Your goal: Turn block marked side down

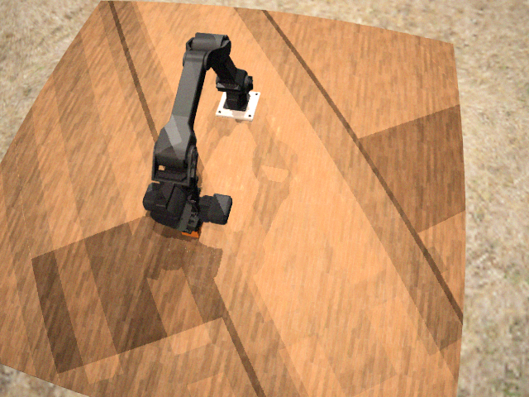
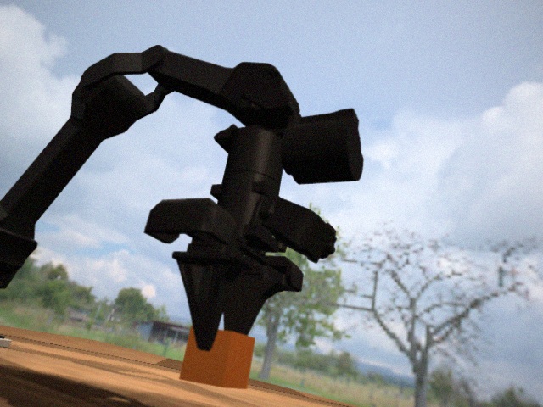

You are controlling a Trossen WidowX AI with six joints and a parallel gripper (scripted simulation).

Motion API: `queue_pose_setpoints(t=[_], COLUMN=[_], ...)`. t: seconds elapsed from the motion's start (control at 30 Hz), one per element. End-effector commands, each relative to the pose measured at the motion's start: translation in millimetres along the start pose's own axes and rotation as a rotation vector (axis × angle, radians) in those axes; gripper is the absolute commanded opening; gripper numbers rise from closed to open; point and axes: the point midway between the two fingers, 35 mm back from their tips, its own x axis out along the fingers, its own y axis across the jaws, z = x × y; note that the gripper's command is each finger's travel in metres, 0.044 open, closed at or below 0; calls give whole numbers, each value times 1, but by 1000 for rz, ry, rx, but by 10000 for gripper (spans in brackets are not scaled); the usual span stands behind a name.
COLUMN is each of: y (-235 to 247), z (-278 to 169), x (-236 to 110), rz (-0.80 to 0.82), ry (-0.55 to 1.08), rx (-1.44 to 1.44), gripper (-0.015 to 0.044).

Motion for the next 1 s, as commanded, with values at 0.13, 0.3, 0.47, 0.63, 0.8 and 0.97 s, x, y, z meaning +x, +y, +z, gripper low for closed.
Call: queue_pose_setpoints(t=[0.13,0.3,0.47,0.63,0.8,0.97], y=[0,0,0,0,0,0], z=[2,2,2,0,-2,-5], x=[0,2,3,3,3,3], rz=[-2,-2,-2,-2,-2,-2], ry=[-113,-180,-247,-313,-380,-446], rx=[-3,-3,-3,-3,-3,-4], gripper=[0,0,0,0,0,0])
